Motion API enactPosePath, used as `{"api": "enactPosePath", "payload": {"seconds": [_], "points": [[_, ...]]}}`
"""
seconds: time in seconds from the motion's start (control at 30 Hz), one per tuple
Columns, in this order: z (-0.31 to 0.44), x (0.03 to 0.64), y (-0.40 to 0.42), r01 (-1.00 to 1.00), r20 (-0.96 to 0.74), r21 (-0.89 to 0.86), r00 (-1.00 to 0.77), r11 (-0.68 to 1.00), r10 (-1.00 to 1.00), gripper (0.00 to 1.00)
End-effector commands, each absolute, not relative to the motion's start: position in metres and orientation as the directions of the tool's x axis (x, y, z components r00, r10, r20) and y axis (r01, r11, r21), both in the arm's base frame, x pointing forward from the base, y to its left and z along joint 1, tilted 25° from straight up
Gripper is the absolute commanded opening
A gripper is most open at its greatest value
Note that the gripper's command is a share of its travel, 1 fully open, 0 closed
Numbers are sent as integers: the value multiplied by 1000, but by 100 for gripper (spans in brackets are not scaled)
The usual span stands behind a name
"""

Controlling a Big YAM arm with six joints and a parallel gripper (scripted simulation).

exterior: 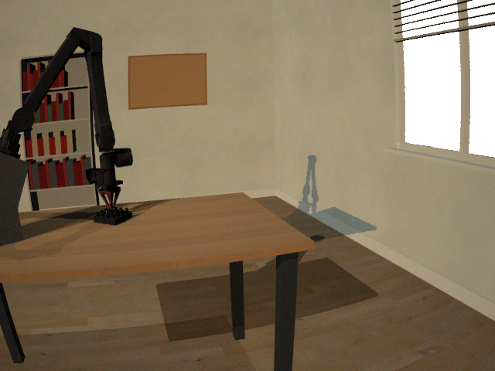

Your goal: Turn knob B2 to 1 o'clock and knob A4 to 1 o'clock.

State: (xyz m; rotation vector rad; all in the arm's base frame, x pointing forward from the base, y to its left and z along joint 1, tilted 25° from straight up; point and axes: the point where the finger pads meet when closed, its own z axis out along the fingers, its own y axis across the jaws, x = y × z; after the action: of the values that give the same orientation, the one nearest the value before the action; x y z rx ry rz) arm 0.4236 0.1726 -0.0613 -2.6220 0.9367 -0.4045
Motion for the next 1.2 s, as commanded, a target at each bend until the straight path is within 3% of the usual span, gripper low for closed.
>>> {"api": "enactPosePath", "payload": {"seconds": [0.0,1.17], "points": [[-60,429,174,-542,163,-401,751,-739,-639,18],[-23,414,162,-551,161,-405,742,-729,-650,18]]}}
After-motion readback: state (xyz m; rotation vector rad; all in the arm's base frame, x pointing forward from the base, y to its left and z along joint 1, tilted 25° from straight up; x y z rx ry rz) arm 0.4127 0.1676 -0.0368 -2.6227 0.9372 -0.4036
